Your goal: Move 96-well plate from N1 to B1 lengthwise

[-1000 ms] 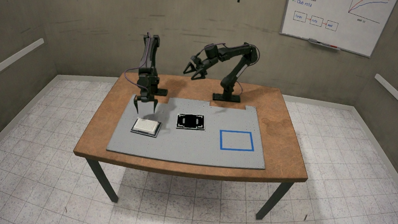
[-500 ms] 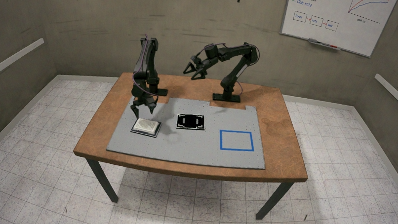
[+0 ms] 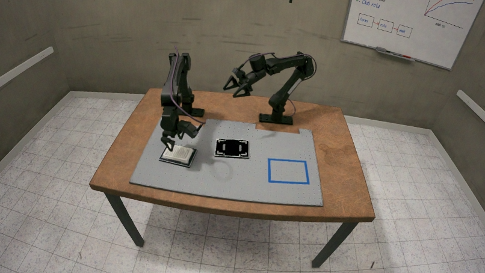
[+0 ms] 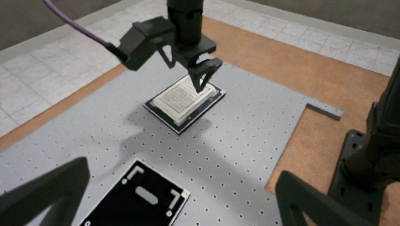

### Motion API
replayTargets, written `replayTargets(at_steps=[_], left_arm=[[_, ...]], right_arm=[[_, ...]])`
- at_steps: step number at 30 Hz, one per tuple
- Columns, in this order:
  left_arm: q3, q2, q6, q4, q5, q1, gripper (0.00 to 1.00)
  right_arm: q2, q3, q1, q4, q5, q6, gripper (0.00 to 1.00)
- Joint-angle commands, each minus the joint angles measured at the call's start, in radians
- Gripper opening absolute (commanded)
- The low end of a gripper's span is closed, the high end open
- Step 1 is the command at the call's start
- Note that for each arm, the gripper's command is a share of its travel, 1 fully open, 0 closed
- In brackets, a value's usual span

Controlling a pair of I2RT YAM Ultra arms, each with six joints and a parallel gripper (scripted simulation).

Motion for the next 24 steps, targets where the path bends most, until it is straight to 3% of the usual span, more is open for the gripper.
replayTargets(at_steps=[1,10,24], left_arm=[[0.006,-0.009,-0.003,-0.009,-0.008,-0.006,1.0],[0.006,-0.009,-0.003,-0.009,-0.008,-0.006,1.0],[0.006,-0.009,-0.003,-0.009,-0.008,-0.006,1.0]], right_arm=[[0.02,0.062,0.017,-0.082,0.024,-0.094,1.0],[0.043,0.103,0.023,-0.087,0.018,-0.088,1.0],[0.04,0.012,0.027,-0.008,0.019,-0.085,1.0]])
